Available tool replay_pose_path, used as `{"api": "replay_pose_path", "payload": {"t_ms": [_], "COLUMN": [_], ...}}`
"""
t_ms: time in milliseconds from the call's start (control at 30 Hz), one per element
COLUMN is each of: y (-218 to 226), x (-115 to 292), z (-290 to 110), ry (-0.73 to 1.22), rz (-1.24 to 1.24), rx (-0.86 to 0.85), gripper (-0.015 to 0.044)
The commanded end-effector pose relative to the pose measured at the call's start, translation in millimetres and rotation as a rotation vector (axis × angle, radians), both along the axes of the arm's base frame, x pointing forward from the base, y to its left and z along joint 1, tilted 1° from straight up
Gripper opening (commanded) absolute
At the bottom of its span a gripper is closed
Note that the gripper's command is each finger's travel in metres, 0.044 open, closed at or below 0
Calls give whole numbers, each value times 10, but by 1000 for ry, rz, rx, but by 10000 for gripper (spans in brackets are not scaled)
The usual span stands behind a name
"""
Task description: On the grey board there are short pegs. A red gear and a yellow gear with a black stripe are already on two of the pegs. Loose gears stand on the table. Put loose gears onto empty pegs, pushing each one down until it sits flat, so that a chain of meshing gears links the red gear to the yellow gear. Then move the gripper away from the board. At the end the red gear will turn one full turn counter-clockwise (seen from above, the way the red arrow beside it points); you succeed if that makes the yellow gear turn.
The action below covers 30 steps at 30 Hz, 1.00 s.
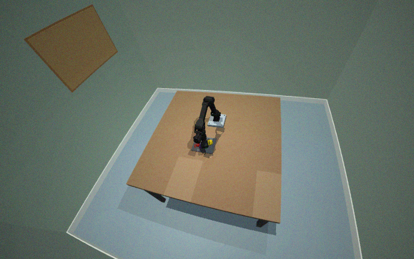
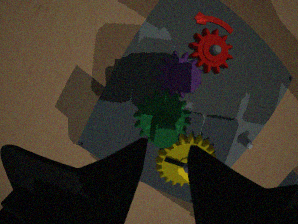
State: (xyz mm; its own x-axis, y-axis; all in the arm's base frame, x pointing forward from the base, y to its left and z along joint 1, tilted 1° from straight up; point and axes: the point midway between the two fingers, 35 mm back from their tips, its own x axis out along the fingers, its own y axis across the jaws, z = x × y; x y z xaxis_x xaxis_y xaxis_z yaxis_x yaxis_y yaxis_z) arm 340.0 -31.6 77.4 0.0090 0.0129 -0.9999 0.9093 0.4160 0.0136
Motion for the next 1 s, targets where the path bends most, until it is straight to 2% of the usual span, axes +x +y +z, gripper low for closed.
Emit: {"api": "replay_pose_path", "payload": {"t_ms": [0,67,100,233,433,467,967], "y": [-3,-3,-3,-4,-3,-3,-3], "x": [13,13,23,-30,-35,-35,-35], "z": [243,243,186,632,660,660,660], "ry": [-23,-23,-20,-20,-20,-20,-20], "rz": [36,36,20,20,20,20,20], "rx": [-4,-4,-2,-2,-2,-2,-2], "gripper": [140,140,166,271,429,440,440]}}
